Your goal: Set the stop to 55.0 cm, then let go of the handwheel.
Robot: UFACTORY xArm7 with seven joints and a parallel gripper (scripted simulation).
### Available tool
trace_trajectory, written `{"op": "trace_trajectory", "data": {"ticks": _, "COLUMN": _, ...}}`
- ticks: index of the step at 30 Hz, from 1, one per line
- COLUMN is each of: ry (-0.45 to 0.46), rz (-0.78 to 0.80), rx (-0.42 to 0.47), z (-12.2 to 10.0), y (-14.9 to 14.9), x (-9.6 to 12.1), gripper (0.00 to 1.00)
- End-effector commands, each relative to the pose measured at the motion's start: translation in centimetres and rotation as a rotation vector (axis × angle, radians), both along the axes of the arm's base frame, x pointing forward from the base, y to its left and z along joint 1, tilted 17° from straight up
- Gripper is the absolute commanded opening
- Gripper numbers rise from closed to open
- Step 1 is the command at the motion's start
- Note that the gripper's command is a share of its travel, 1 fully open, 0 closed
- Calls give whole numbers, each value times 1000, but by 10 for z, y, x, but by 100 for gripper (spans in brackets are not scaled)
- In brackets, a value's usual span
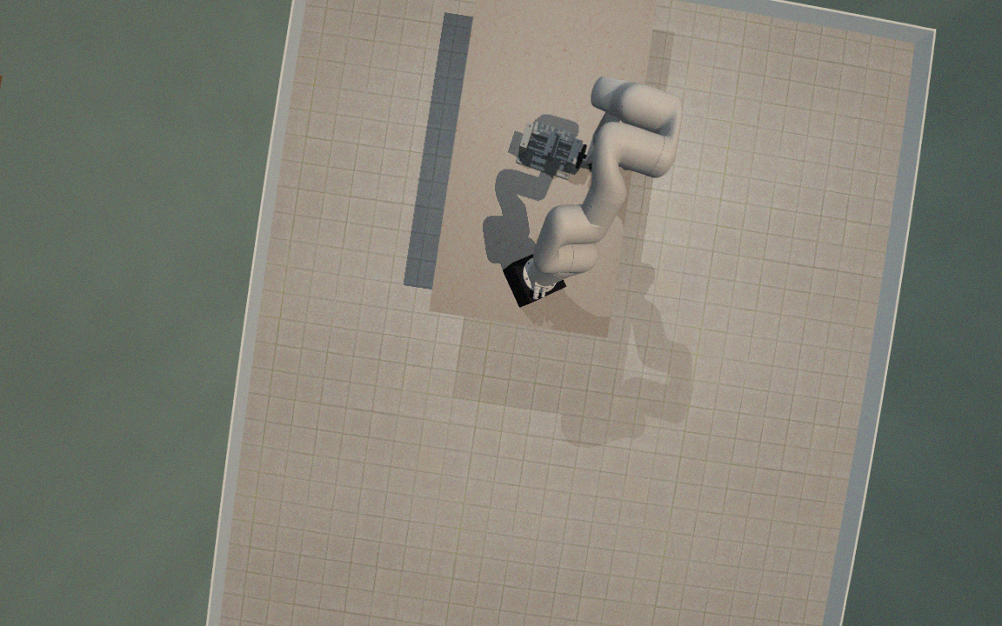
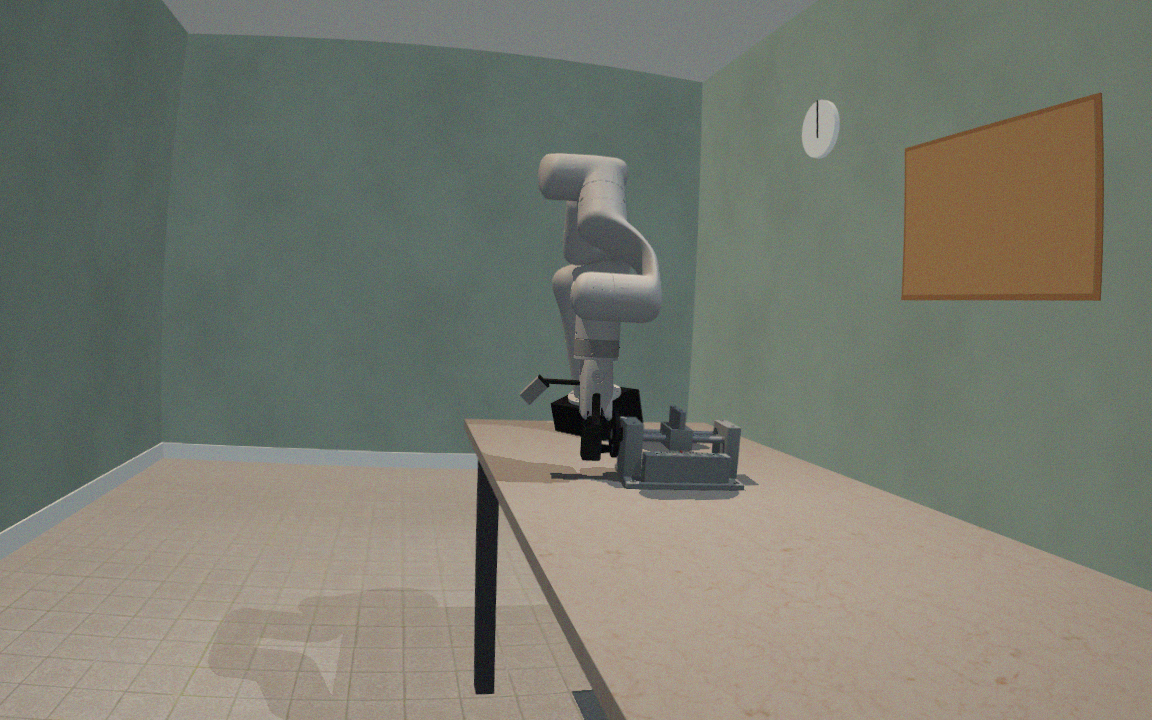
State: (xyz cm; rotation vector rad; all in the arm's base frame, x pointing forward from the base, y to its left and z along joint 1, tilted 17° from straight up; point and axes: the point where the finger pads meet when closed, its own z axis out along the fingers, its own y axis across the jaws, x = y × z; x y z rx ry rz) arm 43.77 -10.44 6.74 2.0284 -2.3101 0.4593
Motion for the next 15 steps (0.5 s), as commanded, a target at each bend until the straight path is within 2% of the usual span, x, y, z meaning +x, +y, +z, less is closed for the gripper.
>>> {"op": "trace_trajectory", "data": {"ticks": 1, "ry": -2, "rz": 1, "rx": 0, "z": 0, "y": 0, "x": 0, "gripper": 6}}
{"op": "trace_trajectory", "data": {"ticks": 15, "ry": -2, "rz": 1, "rx": 0, "z": -3, "y": 0, "x": -3, "gripper": 6}}
